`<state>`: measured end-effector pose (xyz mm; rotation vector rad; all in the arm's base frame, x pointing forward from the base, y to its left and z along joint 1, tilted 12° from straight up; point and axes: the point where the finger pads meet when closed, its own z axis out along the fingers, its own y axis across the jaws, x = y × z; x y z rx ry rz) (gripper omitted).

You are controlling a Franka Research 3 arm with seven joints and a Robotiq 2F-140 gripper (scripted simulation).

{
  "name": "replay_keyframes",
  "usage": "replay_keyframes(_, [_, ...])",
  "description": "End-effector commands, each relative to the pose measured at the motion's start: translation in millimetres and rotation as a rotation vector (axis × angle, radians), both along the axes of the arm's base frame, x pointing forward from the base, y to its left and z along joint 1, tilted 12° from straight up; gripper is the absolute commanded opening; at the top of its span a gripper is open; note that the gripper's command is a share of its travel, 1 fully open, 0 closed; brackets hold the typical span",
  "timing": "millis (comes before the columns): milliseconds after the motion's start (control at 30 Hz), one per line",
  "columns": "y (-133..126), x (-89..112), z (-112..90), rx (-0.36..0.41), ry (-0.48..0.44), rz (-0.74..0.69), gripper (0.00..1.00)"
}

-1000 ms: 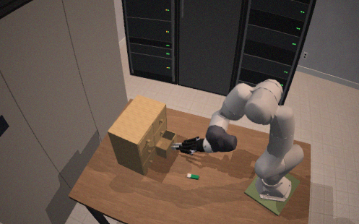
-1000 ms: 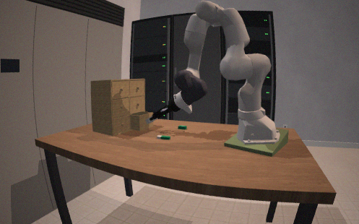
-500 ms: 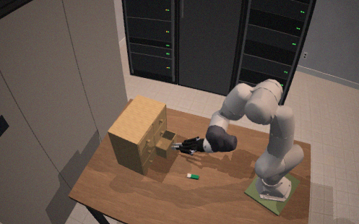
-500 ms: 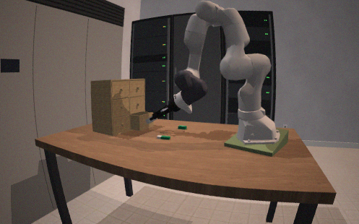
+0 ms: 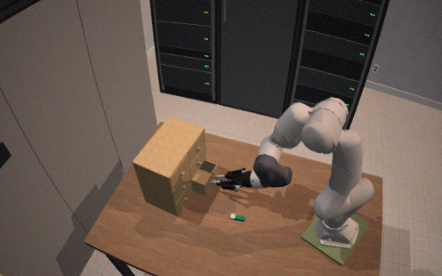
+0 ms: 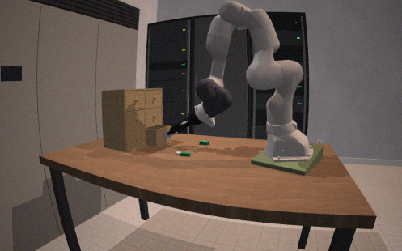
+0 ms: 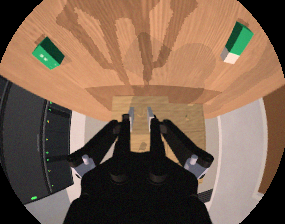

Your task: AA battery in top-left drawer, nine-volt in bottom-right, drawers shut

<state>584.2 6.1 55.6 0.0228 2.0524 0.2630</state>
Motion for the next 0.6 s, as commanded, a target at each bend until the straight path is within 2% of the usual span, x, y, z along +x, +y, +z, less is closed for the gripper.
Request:
replay_keyframes(0, [0, -1, 0, 0.004, 0.001, -0.002, 0.20])
replay_keyframes(200, [0, -7, 0, 0.003, 0.002, -0.003, 0.20])
replay_keyframes(433, [-3, -40, -2, -0.001, 0.005, -0.010, 0.20])
replay_keyframes(567, [-3, -50, -3, -0.003, 0.006, -0.013, 0.20])
